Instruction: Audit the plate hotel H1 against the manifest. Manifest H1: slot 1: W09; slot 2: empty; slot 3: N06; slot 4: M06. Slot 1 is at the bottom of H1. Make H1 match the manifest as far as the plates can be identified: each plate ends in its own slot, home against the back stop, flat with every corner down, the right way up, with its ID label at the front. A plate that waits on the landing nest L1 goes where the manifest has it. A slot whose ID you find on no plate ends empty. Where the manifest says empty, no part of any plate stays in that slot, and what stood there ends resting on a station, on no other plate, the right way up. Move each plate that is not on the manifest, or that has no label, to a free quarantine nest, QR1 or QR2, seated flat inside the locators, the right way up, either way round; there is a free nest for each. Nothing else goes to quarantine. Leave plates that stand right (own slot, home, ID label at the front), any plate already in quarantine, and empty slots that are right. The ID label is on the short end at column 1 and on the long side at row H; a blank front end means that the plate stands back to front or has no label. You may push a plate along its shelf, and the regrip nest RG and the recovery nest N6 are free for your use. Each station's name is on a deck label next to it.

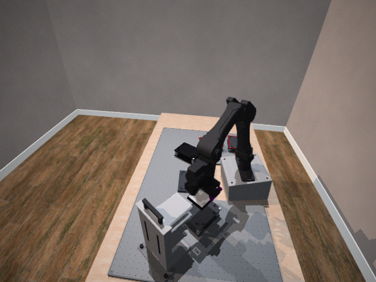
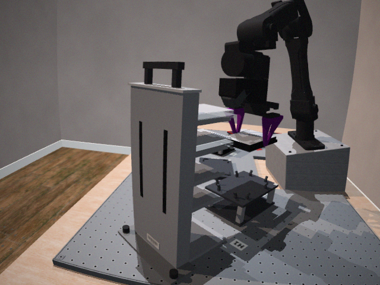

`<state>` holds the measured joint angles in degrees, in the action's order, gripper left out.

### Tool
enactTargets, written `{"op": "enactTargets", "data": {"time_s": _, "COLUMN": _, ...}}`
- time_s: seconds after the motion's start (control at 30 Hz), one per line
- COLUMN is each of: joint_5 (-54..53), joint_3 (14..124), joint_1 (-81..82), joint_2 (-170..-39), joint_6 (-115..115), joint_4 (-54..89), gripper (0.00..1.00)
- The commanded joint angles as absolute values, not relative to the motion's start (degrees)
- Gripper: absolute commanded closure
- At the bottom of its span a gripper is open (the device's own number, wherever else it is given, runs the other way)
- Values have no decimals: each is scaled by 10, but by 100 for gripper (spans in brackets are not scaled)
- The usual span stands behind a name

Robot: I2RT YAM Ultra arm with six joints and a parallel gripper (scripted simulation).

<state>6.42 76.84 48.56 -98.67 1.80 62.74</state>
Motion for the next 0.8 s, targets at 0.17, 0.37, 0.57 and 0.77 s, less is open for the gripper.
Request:
{"op": "enactTargets", "data": {"time_s": 0.17, "joint_5": 65, "joint_3": 815, "joint_1": 490, "joint_2": -963, "joint_6": 25, "joint_4": 681, "gripper": 14}}
{"op": "enactTargets", "data": {"time_s": 0.37, "joint_5": 65, "joint_3": 836, "joint_1": 492, "joint_2": -960, "joint_6": 27, "joint_4": 705, "gripper": 14}}
{"op": "enactTargets", "data": {"time_s": 0.57, "joint_5": 65, "joint_3": 870, "joint_1": 495, "joint_2": -958, "joint_6": 30, "joint_4": 741, "gripper": 14}}
{"op": "enactTargets", "data": {"time_s": 0.77, "joint_5": 66, "joint_3": 878, "joint_1": 496, "joint_2": -958, "joint_6": 31, "joint_4": 750, "gripper": 14}}
